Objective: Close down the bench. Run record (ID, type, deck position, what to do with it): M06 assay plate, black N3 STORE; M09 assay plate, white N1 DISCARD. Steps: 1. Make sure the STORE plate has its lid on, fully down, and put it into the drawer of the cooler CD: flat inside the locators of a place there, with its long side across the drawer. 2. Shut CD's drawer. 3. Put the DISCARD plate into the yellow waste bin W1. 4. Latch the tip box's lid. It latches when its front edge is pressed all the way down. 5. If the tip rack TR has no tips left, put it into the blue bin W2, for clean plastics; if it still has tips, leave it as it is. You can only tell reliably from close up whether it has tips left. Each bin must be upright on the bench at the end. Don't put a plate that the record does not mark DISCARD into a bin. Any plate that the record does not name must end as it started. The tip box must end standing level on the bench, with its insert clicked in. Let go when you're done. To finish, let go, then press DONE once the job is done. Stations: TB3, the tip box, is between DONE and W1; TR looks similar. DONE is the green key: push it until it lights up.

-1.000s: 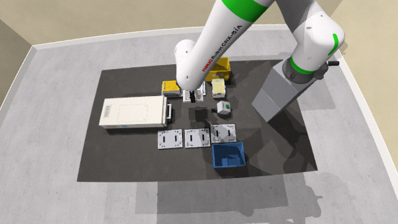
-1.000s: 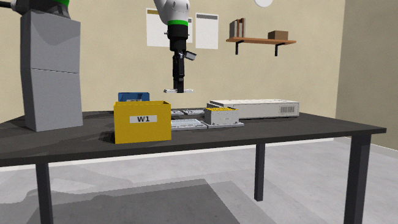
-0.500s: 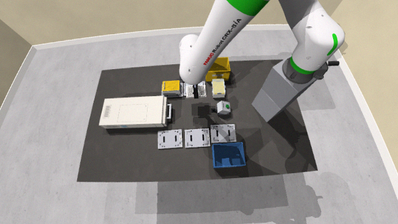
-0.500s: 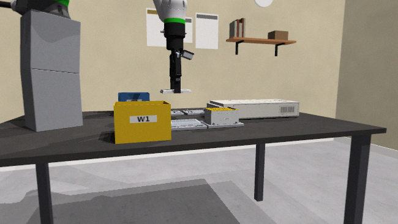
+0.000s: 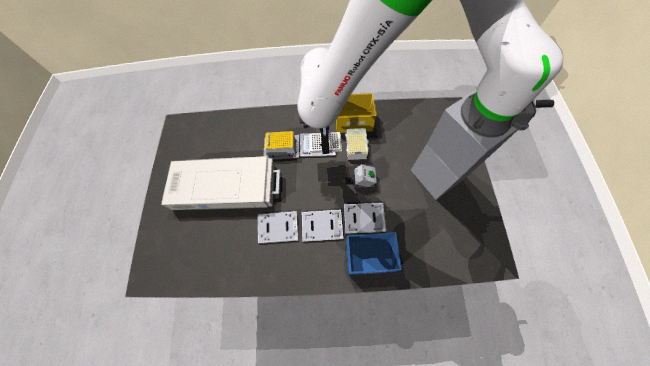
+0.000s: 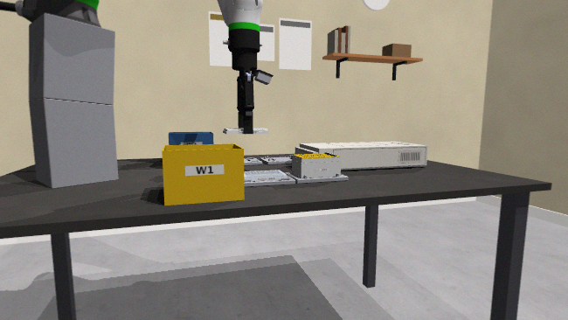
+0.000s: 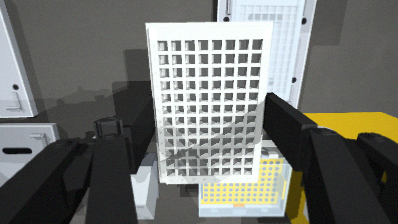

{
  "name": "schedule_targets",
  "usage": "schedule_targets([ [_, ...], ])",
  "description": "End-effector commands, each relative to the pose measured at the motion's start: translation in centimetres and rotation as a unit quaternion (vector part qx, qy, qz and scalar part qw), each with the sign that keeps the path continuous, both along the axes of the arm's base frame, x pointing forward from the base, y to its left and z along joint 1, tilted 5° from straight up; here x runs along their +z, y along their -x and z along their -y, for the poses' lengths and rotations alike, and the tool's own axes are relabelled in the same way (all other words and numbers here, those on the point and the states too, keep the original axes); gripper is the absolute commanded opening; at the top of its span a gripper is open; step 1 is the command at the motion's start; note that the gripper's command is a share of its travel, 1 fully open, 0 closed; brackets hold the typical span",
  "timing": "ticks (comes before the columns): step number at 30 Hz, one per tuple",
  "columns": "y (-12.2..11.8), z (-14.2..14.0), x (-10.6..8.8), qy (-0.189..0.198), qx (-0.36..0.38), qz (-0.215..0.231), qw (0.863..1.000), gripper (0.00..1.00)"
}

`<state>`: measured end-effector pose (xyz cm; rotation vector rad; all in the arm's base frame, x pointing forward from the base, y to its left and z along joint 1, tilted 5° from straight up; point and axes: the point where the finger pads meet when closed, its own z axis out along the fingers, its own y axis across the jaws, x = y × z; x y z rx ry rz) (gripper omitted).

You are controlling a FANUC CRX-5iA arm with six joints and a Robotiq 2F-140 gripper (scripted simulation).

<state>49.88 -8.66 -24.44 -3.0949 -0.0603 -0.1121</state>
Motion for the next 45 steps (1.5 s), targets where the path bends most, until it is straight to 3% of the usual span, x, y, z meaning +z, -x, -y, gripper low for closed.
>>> schedule_targets([
  [1,0.2,0.5,0.0,0.000,0.000,0.001,1.000,0.10],
  [45,5.9,9.5,-0.8,0.000,0.000,0.001,1.000,0.10],
])
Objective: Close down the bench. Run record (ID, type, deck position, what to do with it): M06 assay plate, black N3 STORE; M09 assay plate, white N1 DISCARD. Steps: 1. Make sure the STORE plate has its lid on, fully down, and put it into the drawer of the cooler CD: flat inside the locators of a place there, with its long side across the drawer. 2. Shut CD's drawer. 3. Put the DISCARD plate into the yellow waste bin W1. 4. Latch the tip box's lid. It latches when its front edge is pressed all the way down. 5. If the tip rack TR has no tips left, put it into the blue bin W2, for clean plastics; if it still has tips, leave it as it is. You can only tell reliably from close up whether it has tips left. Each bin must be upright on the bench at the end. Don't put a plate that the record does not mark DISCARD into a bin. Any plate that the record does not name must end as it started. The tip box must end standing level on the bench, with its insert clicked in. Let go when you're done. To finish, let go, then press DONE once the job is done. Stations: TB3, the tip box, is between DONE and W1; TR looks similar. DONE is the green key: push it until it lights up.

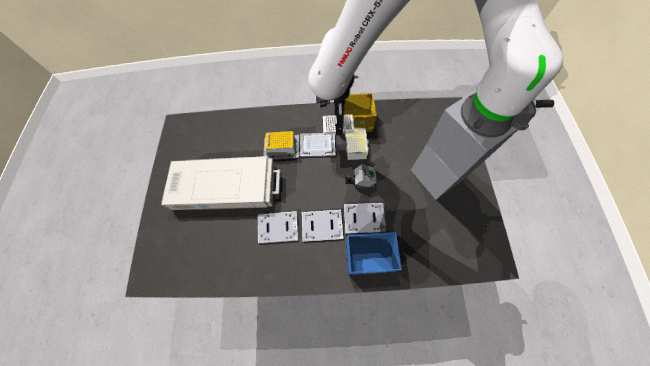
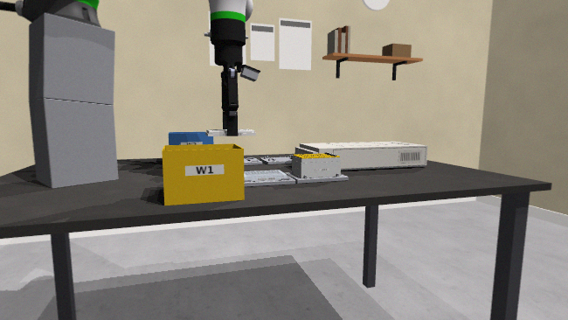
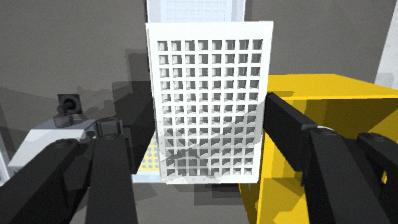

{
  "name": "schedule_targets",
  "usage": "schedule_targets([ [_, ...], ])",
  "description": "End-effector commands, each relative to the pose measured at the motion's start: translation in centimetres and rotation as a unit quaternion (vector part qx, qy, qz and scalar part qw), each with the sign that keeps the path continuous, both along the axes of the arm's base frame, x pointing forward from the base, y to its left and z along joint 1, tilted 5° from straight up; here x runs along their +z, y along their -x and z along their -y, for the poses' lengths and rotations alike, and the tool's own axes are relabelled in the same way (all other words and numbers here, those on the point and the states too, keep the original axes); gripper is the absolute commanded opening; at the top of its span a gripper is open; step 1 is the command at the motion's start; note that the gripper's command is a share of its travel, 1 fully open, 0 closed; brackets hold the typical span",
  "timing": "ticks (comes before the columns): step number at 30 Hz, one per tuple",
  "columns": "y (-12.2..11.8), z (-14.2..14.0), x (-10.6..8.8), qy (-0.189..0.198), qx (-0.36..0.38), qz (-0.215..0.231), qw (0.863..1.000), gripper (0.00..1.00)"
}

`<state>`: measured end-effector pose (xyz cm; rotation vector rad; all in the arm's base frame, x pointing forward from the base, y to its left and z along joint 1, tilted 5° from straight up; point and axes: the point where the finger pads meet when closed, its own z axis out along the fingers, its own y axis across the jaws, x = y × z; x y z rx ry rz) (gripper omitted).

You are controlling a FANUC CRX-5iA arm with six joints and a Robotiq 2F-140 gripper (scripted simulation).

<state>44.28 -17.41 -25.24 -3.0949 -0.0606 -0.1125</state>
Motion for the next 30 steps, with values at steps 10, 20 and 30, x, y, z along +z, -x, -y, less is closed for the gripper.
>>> schedule_targets([
  [10,1.5,2.5,-0.2,0.000,0.000,0.001,1.000,0.10],
  [20,2.9,4.7,-0.4,0.000,0.000,0.001,1.000,0.10],
  [30,4.1,6.5,-0.5,0.000,0.000,0.001,1.000,0.10],
])
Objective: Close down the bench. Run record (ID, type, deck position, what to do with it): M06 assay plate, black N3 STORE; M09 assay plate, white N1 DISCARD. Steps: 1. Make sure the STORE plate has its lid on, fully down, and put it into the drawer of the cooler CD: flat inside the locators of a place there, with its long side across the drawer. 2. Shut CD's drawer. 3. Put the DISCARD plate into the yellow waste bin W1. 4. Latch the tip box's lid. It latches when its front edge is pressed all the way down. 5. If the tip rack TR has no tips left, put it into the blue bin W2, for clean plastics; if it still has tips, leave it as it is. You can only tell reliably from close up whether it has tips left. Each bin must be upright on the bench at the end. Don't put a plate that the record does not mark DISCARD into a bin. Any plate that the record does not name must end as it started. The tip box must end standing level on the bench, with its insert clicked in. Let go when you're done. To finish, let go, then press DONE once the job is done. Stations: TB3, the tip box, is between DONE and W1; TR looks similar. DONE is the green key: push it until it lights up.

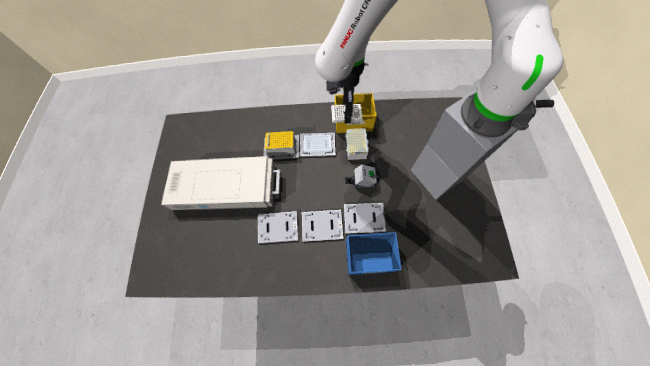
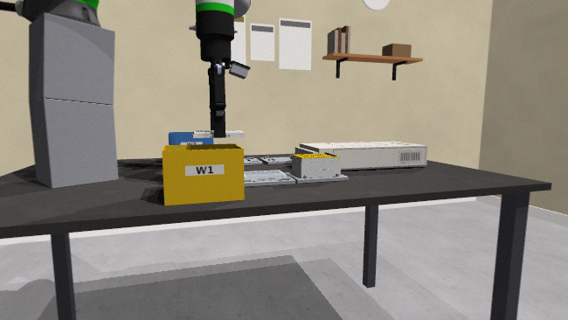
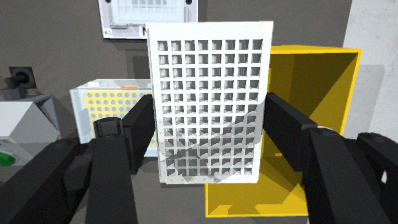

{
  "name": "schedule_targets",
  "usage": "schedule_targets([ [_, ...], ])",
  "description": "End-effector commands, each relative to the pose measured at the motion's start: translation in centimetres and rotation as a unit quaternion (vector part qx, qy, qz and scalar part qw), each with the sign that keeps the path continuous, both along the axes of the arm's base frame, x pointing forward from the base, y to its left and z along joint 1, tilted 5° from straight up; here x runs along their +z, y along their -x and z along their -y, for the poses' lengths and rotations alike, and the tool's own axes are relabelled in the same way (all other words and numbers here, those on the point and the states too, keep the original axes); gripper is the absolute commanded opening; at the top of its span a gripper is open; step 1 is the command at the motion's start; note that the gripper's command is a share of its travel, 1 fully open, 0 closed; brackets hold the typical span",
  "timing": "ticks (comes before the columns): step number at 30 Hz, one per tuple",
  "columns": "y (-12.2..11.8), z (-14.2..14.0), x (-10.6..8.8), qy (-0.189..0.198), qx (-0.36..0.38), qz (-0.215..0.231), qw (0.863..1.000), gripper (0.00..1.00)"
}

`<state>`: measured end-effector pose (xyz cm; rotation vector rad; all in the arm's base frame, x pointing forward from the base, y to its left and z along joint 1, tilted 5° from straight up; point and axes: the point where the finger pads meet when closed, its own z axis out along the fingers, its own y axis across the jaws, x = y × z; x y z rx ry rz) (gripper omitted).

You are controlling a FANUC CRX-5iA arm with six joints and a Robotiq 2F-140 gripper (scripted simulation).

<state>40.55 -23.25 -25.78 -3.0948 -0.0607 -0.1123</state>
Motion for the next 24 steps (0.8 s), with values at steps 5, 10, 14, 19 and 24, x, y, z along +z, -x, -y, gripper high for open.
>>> schedule_targets([
  [5,1.1,1.8,-0.1,0.000,0.000,0.001,1.000,0.10],
  [10,1.5,2.5,-0.2,0.000,0.000,0.001,1.000,0.10],
  [14,2.1,3.4,-0.2,0.000,0.000,0.001,1.000,0.10],
  [19,2.8,4.5,-0.3,0.000,0.000,0.001,1.000,0.10],
  [24,3.5,5.6,-0.4,0.000,0.000,0.001,1.000,0.10],
])
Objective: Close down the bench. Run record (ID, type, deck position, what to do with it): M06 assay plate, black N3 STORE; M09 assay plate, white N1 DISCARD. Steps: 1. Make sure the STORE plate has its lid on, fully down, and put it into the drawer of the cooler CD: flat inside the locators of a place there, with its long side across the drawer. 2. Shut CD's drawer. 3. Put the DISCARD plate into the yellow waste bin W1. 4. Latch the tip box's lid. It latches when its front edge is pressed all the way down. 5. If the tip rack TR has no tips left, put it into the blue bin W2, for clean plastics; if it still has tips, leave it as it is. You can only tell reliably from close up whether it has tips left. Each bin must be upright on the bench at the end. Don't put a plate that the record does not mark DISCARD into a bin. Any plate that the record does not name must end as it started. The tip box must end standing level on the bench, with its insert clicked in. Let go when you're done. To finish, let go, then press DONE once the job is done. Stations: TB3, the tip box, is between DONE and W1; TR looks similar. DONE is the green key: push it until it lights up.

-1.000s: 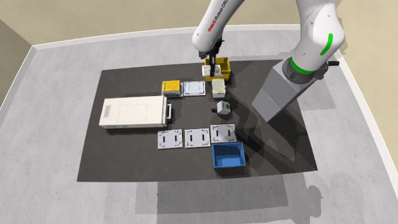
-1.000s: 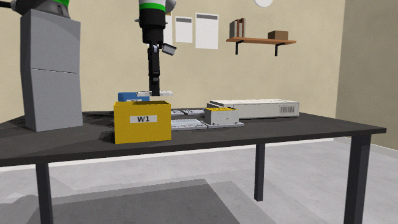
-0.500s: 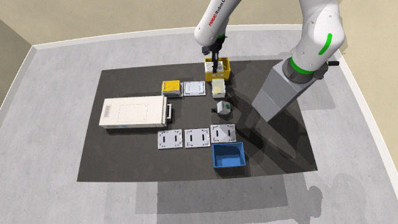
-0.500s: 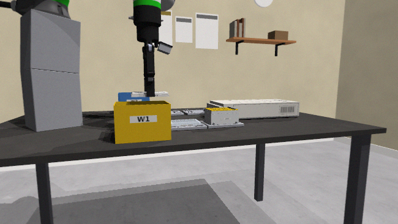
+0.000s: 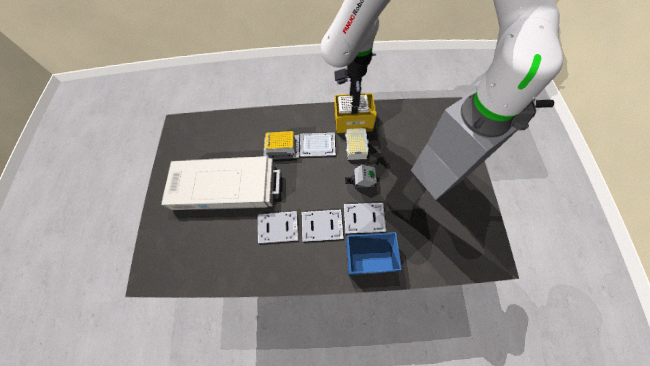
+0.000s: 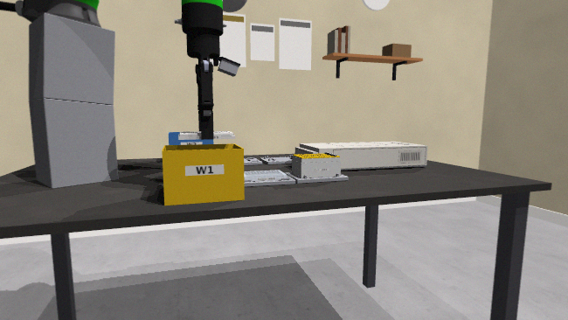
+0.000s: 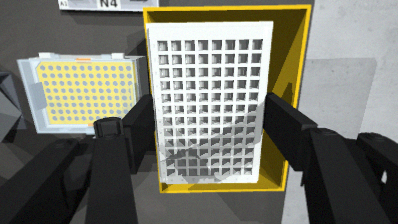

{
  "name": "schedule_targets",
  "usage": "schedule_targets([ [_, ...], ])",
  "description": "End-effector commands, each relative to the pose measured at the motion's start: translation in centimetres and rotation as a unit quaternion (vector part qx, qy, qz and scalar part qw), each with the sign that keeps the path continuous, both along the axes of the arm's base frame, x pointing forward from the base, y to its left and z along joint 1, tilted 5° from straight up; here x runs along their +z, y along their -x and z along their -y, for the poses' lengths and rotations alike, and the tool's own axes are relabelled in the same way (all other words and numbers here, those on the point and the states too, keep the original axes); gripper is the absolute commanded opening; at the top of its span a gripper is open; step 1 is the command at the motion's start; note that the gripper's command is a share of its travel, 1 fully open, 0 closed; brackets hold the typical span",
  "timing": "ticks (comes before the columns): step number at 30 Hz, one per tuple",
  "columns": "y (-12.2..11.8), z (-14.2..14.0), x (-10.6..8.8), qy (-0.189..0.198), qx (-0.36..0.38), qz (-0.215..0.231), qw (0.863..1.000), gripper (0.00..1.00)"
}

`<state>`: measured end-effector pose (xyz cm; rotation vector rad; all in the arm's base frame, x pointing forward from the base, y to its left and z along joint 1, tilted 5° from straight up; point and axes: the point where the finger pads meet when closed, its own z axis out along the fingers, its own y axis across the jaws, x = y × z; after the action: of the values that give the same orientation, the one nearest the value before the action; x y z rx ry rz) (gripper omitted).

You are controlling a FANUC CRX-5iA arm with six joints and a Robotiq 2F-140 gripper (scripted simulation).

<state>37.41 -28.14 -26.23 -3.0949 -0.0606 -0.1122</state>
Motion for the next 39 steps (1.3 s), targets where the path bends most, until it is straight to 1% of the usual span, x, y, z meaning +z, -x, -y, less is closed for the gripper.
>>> schedule_targets([
  [1,0.5,1.0,0.0,0.000,0.000,0.001,1.000,0.10],
  [6,0.9,1.6,-0.1,0.000,0.000,0.001,1.000,0.10],
  [26,0.9,1.6,-0.1,0.000,0.000,0.001,1.000,0.10],
  [39,0.8,1.5,-1.5,0.000,0.000,0.001,1.000,0.10],
])
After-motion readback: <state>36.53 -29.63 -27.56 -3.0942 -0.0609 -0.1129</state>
